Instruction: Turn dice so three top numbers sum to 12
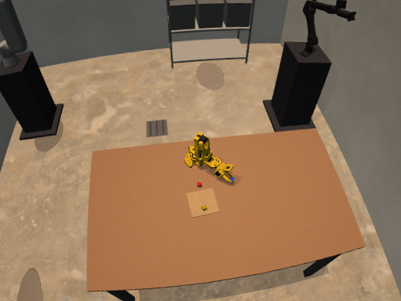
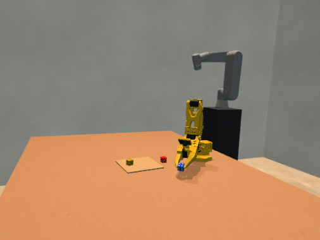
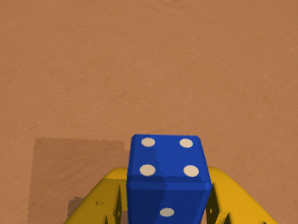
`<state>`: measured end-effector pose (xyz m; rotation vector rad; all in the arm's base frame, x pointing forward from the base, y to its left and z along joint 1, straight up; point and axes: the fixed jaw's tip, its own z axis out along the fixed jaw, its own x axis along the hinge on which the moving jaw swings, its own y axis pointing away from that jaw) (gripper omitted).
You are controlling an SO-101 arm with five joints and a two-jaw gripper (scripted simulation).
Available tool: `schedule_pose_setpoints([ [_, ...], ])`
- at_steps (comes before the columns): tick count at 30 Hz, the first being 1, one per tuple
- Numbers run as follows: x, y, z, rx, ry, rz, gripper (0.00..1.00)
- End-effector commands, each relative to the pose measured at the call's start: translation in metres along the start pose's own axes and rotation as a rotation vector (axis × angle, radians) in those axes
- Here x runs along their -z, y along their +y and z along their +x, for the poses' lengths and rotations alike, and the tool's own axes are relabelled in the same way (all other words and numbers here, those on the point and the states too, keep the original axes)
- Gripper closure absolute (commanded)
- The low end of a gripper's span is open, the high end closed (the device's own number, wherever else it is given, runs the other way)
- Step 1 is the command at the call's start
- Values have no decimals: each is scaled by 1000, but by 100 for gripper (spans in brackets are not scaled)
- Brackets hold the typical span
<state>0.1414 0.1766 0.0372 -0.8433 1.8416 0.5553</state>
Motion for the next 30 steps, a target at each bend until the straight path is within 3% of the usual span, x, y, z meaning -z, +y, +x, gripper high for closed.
schedule_pose_setpoints([
  [1,-2,2,-9,-5,-47,-10,100],
  [30,-7,2,2,-5,-47,-10,100],
])
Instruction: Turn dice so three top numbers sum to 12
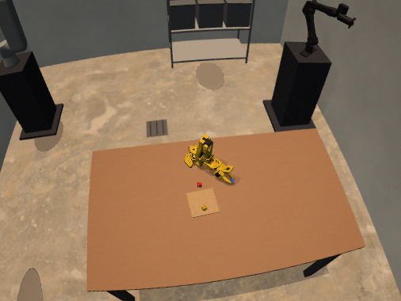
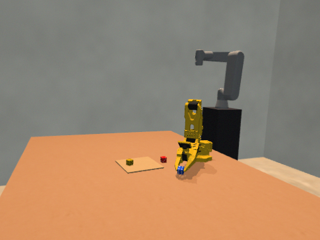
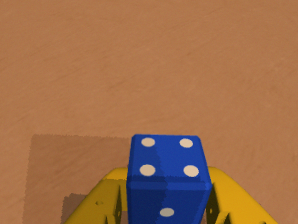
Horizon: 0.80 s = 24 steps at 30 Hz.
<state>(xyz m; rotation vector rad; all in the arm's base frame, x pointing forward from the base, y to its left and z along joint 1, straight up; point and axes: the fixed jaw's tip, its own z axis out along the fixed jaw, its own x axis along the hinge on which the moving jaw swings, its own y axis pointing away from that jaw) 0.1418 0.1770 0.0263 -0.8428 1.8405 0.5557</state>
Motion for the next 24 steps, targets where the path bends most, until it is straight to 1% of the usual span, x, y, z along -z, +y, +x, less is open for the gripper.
schedule_pose_setpoints([
  [1,-2,2,-8,-5,-46,-10,100],
  [24,-5,2,-2,-5,-46,-10,100],
])
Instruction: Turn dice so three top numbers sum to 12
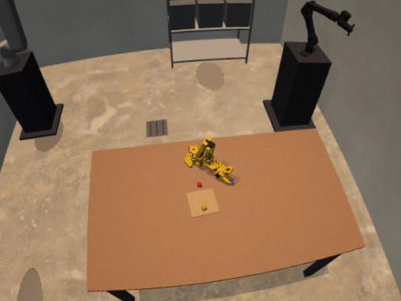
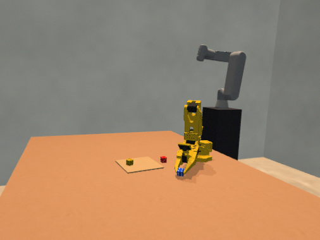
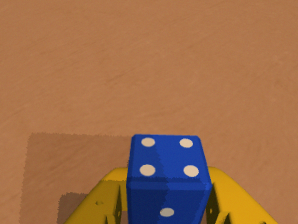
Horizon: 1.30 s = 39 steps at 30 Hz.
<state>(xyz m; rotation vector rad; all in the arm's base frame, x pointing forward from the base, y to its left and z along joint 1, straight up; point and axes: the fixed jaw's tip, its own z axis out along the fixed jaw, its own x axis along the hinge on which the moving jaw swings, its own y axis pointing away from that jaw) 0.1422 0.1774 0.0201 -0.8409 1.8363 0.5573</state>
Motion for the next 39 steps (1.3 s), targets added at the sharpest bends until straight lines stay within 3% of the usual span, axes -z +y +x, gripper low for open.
schedule_pose_setpoints([
  [1,-2,2,-7,-5,-41,-10,100],
  [14,-4,2,-3,-5,-41,-10,100],
  [24,-4,2,-3,-5,-41,-10,90],
  [39,-4,2,-3,-5,-41,-10,85],
])
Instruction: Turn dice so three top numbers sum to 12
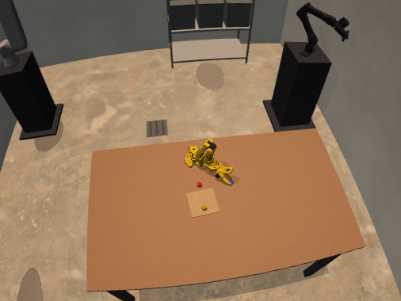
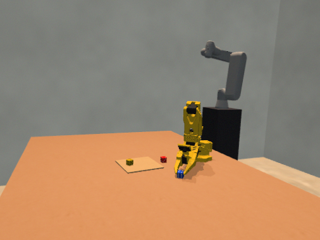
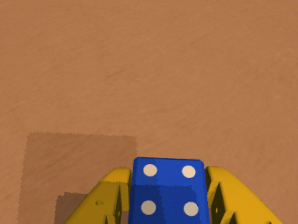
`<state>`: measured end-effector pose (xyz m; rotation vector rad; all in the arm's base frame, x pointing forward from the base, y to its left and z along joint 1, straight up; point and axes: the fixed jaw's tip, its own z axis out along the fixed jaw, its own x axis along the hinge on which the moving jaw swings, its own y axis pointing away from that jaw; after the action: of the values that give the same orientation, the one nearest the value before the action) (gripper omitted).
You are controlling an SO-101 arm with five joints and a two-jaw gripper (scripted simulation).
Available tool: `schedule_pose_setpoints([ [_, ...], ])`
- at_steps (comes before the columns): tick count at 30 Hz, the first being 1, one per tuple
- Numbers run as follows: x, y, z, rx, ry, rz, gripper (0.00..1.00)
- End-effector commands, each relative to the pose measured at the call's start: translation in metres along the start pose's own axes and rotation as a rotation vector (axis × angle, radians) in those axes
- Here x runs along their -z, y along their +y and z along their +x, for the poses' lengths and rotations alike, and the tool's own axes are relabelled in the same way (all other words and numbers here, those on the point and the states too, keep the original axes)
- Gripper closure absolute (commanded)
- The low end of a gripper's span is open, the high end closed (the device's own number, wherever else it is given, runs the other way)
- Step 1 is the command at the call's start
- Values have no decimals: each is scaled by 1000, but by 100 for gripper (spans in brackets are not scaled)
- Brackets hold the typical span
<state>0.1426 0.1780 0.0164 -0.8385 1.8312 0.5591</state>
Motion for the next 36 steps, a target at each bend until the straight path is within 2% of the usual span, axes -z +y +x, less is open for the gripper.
schedule_pose_setpoints([
  [1,-2,2,-6,-5,-35,-10,84],
  [16,-2,2,-6,-5,-35,-10,72],
  [27,-1,3,-6,-15,-36,-10,71],
  [31,1,3,-7,-108,-38,-14,71],
  [36,8,4,-8,-382,-44,-27,71],
])
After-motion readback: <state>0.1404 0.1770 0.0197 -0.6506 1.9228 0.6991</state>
